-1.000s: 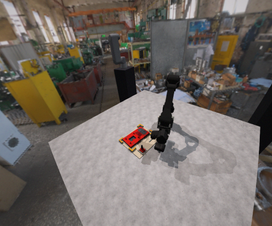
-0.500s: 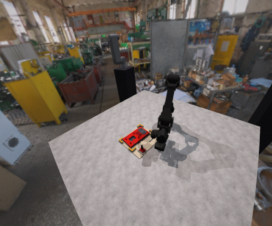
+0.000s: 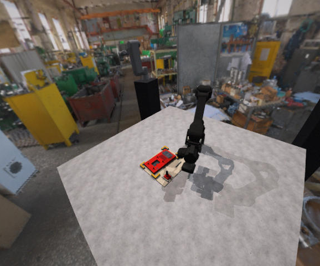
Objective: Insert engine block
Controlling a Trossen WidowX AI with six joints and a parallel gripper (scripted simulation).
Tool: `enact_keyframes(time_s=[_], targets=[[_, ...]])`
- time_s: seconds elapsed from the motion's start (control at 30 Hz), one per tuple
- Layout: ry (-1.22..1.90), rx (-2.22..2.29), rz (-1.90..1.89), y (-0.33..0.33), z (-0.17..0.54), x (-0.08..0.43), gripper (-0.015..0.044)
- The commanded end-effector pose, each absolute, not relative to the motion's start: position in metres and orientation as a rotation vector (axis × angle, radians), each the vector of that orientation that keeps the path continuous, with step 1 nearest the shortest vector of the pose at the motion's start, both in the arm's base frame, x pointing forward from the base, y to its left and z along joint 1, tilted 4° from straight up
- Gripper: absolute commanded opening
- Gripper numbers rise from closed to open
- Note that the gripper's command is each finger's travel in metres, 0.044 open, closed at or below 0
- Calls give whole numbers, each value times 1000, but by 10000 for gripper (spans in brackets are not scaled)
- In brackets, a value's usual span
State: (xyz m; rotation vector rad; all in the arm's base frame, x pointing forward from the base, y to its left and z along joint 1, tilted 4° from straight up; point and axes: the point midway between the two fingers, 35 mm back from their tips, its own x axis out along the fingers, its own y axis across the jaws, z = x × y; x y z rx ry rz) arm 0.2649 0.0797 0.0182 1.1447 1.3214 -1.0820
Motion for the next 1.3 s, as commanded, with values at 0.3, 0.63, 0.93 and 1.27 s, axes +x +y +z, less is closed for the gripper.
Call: enact_keyframes(time_s=[0.3,0.63,0.93,1.27], targets=[[1316,1155,-1062,79,62,266,0],[1316,1154,-1063,75,93,260,0],[1316,1154,-1063,73,101,255,0],[1327,1163,-1057,73,81,254,0]])
